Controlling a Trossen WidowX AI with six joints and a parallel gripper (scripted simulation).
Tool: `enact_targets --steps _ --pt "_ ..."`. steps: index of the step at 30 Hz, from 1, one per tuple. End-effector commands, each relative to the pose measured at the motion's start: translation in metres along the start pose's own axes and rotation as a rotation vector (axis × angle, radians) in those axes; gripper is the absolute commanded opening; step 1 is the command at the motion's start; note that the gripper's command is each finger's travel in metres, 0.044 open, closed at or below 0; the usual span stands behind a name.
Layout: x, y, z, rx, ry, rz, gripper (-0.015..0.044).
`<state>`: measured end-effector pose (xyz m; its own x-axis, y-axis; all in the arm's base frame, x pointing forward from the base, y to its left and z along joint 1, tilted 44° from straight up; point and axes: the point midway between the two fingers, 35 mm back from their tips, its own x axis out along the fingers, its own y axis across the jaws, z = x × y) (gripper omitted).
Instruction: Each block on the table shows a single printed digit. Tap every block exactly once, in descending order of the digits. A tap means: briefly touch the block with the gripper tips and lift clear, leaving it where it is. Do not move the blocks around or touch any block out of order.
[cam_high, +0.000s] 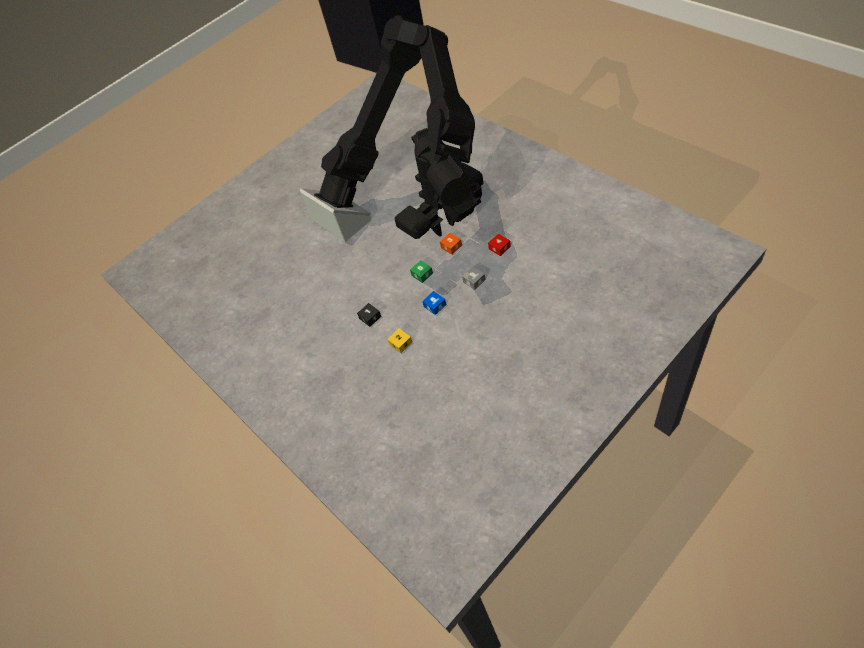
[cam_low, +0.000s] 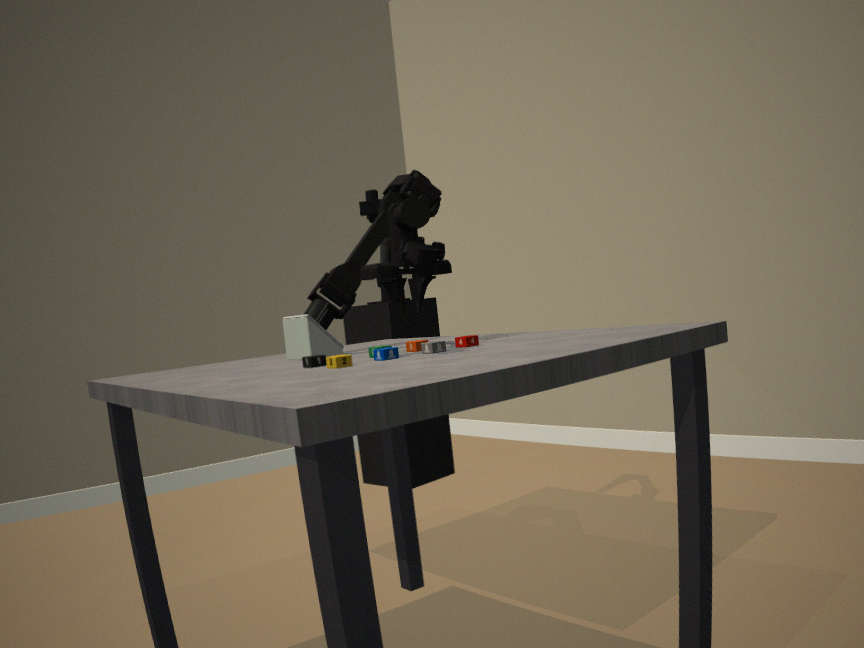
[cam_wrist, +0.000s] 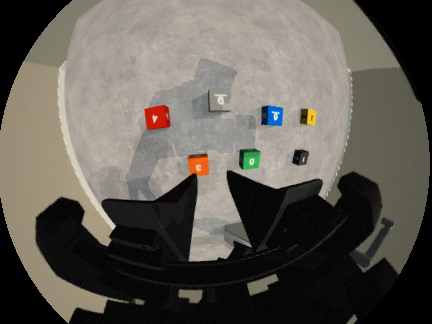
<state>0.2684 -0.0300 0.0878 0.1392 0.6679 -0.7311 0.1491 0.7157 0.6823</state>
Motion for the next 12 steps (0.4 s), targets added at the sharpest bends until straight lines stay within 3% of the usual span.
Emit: enact_targets --steps 1,6,12 --pt "-0.028 0.064 -0.005 -0.008 -0.009 0.003 0.0256" --pt "-0.052 0.122 -0.028 -0.008 -0.007 0.013 0.0387" --pt "-0.052 0.122 -0.028 -0.008 -0.007 0.013 0.0400"
